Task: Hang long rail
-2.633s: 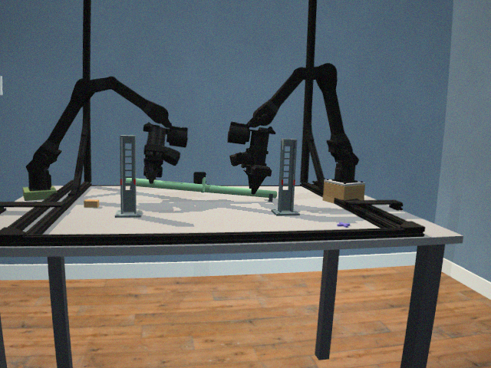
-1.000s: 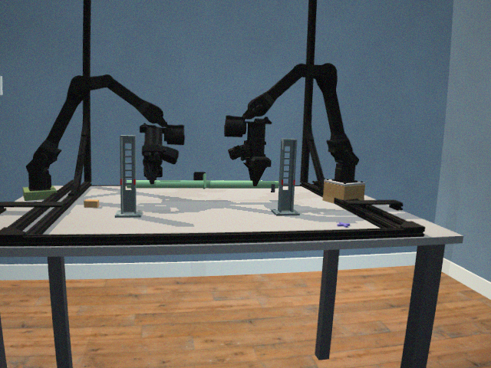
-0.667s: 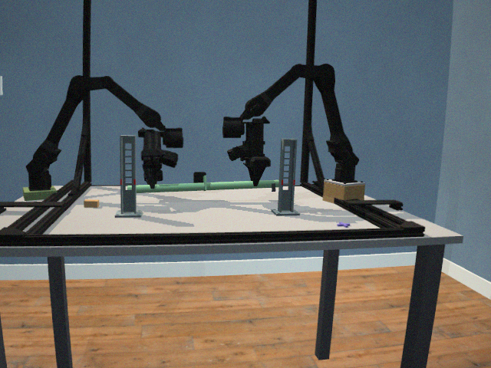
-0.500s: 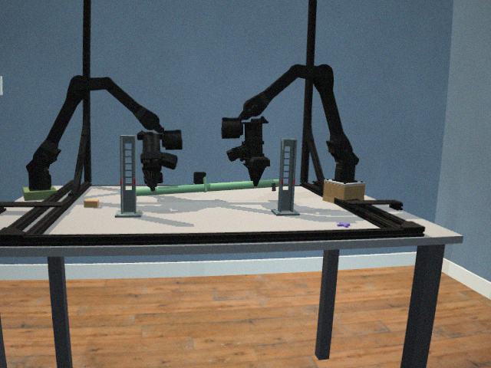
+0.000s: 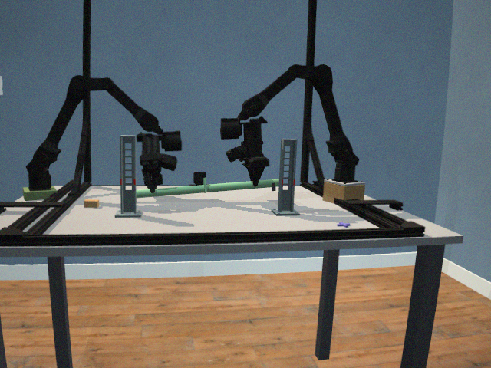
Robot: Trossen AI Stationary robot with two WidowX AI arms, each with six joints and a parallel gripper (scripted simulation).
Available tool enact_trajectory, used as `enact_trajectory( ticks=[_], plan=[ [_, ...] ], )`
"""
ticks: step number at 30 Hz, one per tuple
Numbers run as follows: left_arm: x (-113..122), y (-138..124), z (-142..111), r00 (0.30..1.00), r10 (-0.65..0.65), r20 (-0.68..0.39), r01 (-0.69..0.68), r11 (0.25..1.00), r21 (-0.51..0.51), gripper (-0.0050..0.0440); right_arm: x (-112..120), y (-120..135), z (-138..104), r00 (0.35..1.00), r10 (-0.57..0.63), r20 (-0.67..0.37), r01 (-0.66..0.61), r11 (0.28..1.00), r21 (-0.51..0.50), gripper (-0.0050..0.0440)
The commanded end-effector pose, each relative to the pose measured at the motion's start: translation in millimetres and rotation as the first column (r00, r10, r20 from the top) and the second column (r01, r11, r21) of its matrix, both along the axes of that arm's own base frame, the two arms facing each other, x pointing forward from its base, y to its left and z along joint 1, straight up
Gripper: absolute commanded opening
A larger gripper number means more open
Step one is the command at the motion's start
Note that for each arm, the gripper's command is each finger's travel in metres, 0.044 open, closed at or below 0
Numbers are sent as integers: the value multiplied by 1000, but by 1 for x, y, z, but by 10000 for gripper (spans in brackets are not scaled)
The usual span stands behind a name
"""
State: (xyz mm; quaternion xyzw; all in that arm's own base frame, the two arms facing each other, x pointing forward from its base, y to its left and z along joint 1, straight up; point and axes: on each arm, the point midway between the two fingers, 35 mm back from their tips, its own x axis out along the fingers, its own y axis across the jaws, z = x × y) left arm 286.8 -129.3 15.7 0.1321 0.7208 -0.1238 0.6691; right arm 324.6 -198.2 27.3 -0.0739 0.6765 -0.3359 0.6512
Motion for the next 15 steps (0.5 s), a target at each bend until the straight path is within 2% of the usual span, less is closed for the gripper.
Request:
enact_trajectory(
  ticks=[1,12,14,15],
  plan=[
    [1,0,1,1000,1,2,-1,1000,1,0,0,0,0,1000,1,-1,-1,1000,-1,120],
    [0,0,0,1000,1,2,-1,1000,1,0,0,0,0,1000,1,-1,-1,1000,-1,384],
    [0,0,0,1000,1,2,-1,1000,1,0,0,0,0,1000,1,-1,-1,1000,-1,384],
    [0,0,0,1000,1,2,-1,1000,1,0,0,0,0,1000,1,-1,-1,1000,-1,408]
  ],
)
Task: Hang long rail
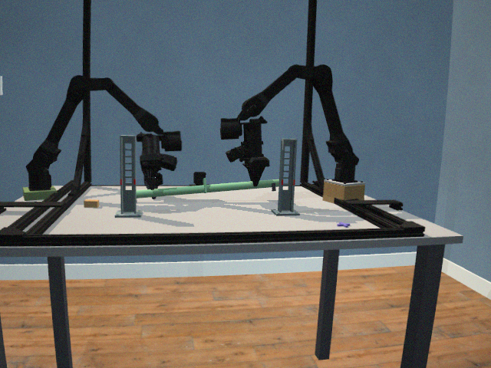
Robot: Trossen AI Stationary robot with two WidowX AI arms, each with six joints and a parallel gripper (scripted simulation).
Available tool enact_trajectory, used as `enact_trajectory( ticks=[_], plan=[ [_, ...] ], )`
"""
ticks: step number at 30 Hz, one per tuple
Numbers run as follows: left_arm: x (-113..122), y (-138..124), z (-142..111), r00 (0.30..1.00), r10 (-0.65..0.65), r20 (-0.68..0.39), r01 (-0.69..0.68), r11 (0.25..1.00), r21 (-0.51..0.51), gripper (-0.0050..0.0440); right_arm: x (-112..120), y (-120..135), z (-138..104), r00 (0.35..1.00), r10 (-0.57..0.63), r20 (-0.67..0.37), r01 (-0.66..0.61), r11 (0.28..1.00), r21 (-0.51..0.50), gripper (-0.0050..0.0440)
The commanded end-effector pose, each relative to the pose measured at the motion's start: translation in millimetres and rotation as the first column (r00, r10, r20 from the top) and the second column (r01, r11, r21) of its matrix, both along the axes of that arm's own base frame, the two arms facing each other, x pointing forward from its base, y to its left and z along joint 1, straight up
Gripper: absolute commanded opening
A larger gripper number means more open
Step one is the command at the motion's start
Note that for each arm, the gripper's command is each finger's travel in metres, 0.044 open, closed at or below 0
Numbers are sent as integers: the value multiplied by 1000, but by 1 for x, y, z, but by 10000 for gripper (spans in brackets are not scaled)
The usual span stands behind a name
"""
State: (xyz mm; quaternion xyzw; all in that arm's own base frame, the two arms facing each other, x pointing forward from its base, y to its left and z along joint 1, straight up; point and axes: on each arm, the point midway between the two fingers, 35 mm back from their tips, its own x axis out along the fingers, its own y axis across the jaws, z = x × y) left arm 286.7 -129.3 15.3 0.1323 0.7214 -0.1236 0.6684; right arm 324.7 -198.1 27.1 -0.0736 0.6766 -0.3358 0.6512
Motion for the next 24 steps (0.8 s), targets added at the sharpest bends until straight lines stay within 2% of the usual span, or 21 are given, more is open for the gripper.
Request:
enact_trajectory(
  ticks=[1,6,13,24],
  plan=[
    [0,0,0,1000,1,3,-1,1000,1,0,0,0,1,1000,1,-1,-1,1000,-2,432],
    [0,0,0,1000,1,3,-1,1000,1,0,1,2,4,1000,1,-1,-1,1000,-2,440],
    [0,0,0,1000,1,3,-1,1000,1,0,3,27,42,1000,1,-1,-1,1000,-4,440],
    [0,0,0,1000,1,3,-1,1000,1,0,7,27,42,1000,1,-1,-1,1000,-4,440]
  ],
)
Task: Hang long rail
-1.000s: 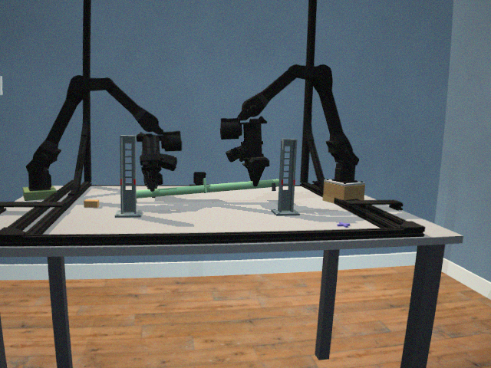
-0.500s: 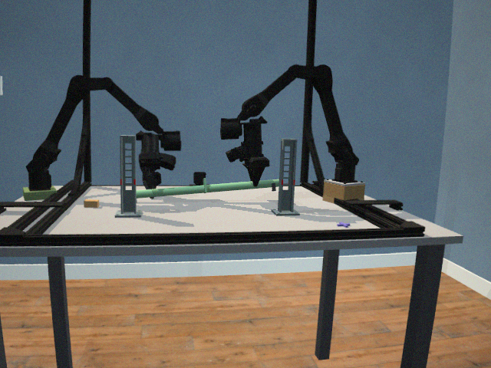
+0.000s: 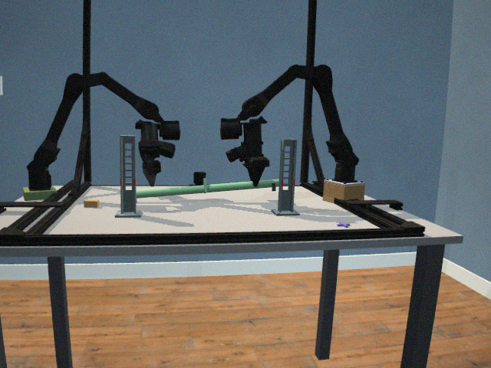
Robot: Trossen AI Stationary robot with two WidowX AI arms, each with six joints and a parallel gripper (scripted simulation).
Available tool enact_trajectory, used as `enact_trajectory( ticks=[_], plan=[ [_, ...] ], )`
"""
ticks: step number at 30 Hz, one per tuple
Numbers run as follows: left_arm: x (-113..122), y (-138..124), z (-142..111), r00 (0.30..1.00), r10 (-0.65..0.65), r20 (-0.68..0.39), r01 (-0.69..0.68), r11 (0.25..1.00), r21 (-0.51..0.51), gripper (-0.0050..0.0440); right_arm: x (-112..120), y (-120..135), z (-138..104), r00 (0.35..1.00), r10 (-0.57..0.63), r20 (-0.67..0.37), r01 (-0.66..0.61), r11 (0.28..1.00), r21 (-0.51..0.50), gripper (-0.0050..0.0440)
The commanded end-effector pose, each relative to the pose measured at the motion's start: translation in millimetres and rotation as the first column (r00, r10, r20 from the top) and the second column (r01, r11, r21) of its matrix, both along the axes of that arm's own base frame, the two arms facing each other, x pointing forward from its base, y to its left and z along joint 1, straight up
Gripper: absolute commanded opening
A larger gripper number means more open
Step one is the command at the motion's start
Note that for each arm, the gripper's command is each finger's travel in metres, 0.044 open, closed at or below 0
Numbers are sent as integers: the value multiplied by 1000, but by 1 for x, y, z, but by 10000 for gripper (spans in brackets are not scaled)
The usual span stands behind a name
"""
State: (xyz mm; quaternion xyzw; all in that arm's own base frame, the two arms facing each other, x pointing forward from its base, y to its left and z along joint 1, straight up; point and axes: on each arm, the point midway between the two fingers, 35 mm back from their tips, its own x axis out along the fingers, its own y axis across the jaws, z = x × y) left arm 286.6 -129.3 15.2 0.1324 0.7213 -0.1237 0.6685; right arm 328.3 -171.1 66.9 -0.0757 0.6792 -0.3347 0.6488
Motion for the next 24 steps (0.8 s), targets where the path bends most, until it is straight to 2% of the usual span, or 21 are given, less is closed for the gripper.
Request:
enact_trajectory(
  ticks=[1,2,7,9,16,24],
  plan=[
    [0,0,0,1000,1,3,-1,1000,1,0,3,0,2,1000,-1,7,1,1000,-4,440],
    [0,0,0,1000,1,3,-1,1000,1,0,3,0,2,1000,-1,7,1,1000,-4,440],
    [0,-1,1,1000,4,5,-4,1000,0,0,2,-4,0,1000,0,13,-1,999,47,320],
    [0,-1,1,1000,4,5,-4,1000,0,0,2,-4,0,1000,0,13,-1,999,47,320],
    [1,-2,2,1000,11,11,-11,1000,-2,0,-3,-15,-5,999,7,53,-18,977,211,160],
    [1,-2,2,1000,12,12,-12,1000,-2,0,-7,-29,-7,991,7,133,-58,923,381,160]
  ],
)
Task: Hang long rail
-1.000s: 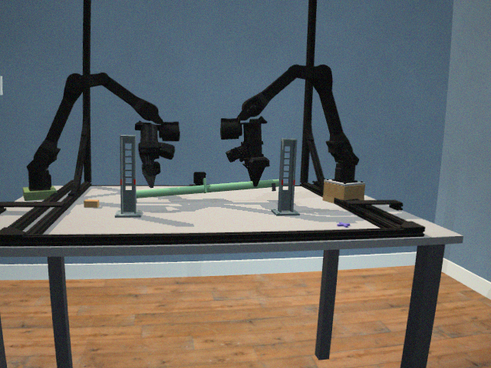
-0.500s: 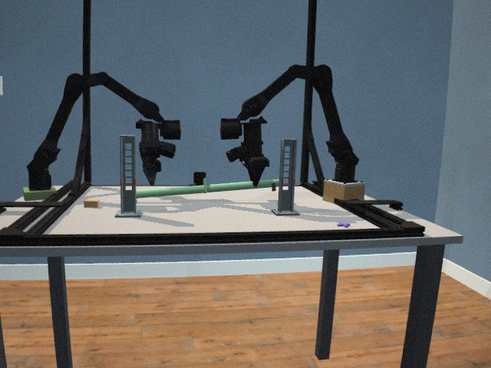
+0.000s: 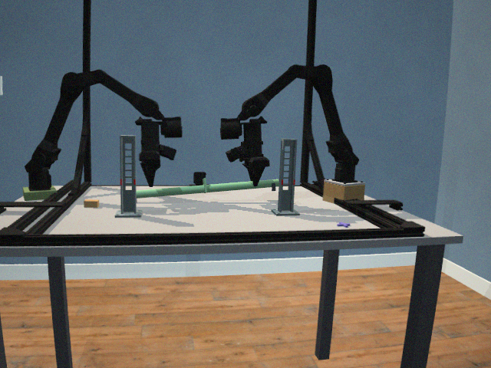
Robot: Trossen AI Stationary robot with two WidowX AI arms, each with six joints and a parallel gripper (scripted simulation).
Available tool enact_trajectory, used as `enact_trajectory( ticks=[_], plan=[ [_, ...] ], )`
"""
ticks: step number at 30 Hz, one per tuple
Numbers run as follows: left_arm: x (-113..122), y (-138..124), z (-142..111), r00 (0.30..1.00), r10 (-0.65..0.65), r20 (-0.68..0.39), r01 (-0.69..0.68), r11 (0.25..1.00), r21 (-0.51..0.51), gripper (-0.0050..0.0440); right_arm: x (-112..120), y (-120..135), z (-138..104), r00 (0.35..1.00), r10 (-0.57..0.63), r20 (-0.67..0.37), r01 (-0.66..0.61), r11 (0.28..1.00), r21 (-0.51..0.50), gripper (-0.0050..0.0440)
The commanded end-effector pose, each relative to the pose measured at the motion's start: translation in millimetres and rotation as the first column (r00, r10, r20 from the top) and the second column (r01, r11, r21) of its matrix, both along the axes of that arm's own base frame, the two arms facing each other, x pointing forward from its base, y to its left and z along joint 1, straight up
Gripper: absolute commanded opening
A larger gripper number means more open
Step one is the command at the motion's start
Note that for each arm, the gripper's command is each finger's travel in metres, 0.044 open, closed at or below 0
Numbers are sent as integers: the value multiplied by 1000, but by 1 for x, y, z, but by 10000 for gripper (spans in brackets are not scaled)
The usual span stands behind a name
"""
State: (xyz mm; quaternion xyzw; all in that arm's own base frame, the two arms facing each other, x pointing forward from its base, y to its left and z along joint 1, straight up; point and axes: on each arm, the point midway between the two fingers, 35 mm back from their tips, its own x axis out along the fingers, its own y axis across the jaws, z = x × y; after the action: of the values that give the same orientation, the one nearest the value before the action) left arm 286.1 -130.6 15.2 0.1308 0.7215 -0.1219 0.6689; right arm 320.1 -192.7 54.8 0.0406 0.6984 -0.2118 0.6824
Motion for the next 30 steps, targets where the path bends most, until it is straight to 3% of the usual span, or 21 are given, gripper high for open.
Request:
enact_trajectory(
  ticks=[1,11,30],
  plan=[
    [2,-1,2,1000,7,12,-7,1000,-2,0,1,-7,5,999,5,51,-8,998,57,160],
    [1,1,0,1000,-3,3,3,1000,0,0,-2,-19,5,991,-6,137,-22,980,197,160],
    [1,1,0,1000,-3,3,3,1000,0,0,-1,-20,-14,990,-7,141,-22,979,203,160]
  ],
)
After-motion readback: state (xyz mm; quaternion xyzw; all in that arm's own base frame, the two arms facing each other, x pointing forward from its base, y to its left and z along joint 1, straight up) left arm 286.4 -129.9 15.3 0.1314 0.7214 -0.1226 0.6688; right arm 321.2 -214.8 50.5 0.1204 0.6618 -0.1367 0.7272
